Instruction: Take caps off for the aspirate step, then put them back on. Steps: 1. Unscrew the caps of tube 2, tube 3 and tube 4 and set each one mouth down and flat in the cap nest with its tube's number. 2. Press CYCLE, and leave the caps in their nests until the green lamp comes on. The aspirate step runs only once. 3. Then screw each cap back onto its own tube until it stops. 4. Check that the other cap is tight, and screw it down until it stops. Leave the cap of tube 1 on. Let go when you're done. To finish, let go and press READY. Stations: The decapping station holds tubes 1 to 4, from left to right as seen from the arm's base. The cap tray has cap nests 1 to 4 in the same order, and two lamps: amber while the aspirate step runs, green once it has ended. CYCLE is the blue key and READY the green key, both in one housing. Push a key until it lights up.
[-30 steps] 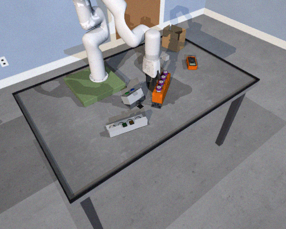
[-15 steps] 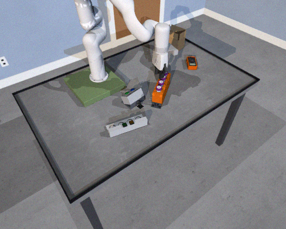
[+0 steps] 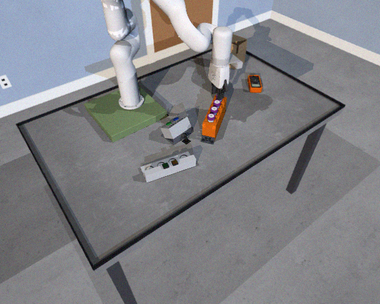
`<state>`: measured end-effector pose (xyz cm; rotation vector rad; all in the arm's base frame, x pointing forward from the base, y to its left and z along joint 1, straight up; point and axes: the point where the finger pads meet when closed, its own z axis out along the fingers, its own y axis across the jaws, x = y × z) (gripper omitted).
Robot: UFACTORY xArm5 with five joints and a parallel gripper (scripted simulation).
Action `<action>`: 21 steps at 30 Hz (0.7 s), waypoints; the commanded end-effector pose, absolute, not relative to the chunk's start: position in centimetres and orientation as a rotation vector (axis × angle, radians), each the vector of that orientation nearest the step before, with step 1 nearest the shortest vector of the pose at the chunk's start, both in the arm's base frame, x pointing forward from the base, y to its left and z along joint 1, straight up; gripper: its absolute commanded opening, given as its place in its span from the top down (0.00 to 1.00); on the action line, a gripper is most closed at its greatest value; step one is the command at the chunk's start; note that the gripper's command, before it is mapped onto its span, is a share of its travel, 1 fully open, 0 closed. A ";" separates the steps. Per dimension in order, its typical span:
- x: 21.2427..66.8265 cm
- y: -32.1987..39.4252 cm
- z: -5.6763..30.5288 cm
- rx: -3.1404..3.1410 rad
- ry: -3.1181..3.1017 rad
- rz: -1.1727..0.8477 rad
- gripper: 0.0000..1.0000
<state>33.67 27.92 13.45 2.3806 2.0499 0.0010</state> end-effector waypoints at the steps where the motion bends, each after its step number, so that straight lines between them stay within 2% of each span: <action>1: 33.7 28.0 12.7 2.381 2.051 0.006 0.54; 10: 33.7 28.0 10.0 2.381 2.051 0.006 0.54; 21: 33.7 28.0 9.9 2.381 2.051 0.006 0.54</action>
